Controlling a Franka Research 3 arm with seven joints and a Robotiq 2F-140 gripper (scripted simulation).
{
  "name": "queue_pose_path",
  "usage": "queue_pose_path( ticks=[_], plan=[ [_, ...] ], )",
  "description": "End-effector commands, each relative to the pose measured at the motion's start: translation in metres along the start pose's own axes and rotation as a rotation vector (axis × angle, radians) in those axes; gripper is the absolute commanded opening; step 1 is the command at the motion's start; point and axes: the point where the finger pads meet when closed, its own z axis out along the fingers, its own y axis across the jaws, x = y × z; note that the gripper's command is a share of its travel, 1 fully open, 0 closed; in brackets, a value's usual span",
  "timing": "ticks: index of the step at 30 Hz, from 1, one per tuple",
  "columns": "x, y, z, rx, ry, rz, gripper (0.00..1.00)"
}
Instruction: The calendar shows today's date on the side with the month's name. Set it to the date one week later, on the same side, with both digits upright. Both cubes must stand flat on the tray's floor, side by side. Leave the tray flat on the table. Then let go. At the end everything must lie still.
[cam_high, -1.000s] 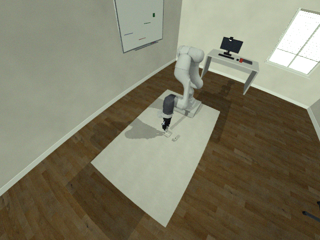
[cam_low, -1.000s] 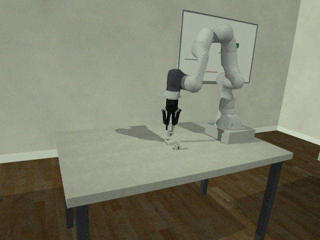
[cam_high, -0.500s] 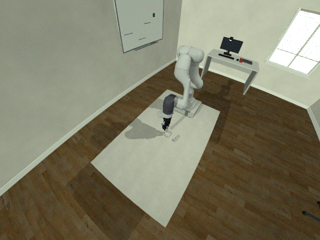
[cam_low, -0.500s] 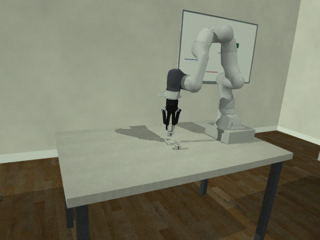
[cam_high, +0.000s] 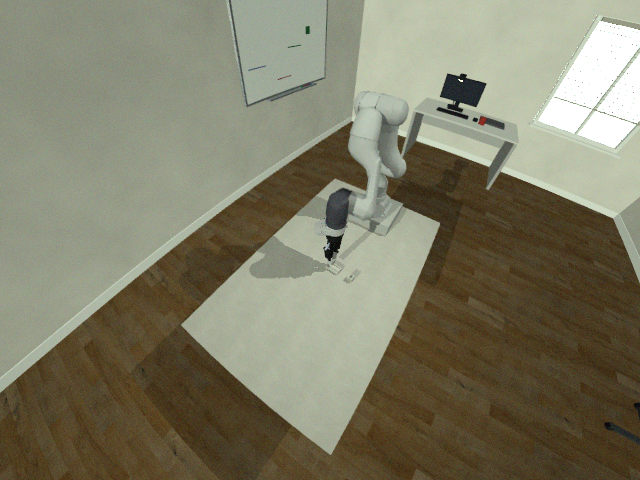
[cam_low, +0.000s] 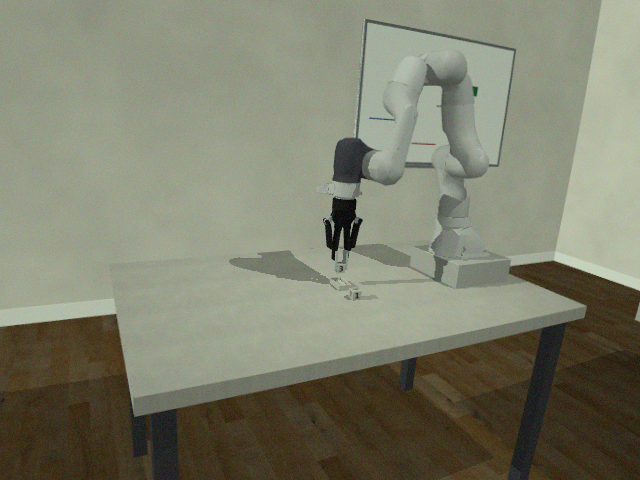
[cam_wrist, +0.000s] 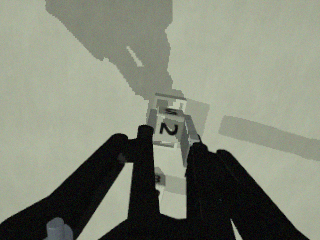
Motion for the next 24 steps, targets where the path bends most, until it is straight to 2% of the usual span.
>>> queue_pose_path(
  ticks=[1,24],
  plan=[
    [-0.0008,-0.0016,-0.0005,0.003,0.001,0.000,0.16],
    [-0.0008,-0.0017,0.0025,0.003,0.001,0.000,0.16]
  ],
)
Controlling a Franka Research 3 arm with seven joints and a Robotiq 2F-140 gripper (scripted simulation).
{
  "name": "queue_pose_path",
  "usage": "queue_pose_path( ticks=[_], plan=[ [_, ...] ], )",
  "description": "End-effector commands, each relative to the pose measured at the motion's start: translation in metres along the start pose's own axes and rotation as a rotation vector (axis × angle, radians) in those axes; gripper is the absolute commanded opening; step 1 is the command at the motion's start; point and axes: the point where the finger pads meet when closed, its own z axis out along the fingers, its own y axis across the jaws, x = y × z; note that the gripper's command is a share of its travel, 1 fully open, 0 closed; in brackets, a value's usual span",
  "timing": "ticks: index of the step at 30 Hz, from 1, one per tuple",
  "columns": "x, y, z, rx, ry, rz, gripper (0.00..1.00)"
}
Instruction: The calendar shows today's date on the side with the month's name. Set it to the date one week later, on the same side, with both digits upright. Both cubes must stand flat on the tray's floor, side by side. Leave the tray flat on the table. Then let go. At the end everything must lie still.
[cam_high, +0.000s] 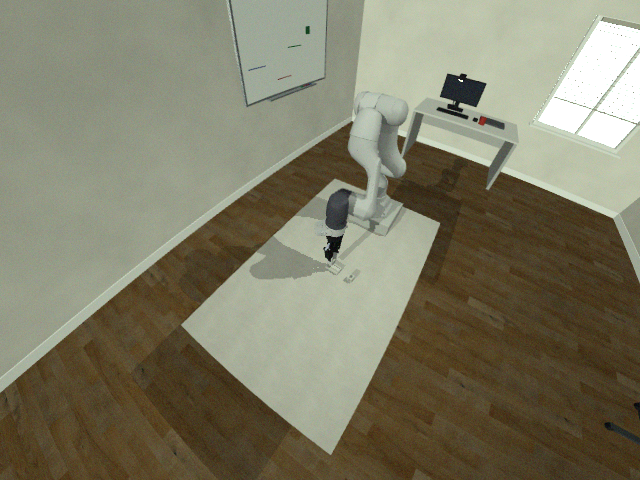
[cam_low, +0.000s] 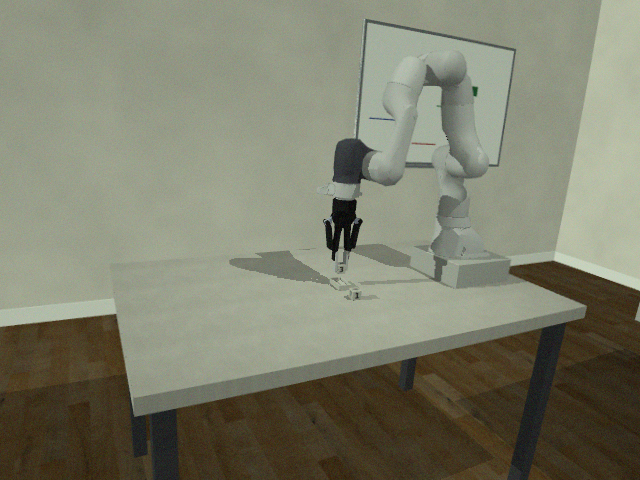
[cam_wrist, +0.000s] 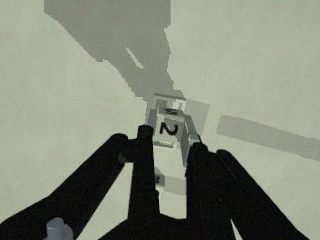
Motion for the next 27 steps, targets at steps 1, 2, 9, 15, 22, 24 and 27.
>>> queue_pose_path(
  ticks=[1,2,9,15,22,24,27],
  plan=[
    [0.000,-0.003,0.000,0.006,0.001,0.002,0.16],
    [0.000,-0.003,0.000,0.006,0.001,0.002,0.16],
    [0.000,-0.003,0.006,0.006,0.001,0.002,0.16],
    [0.000,-0.003,0.011,0.006,0.001,0.002,0.16],
    [0.000,-0.003,0.015,0.006,0.001,0.002,0.16],
    [0.000,-0.003,0.017,0.006,0.001,0.002,0.16],
    [0.000,-0.003,0.019,0.006,0.001,0.002,0.16]
  ],
)
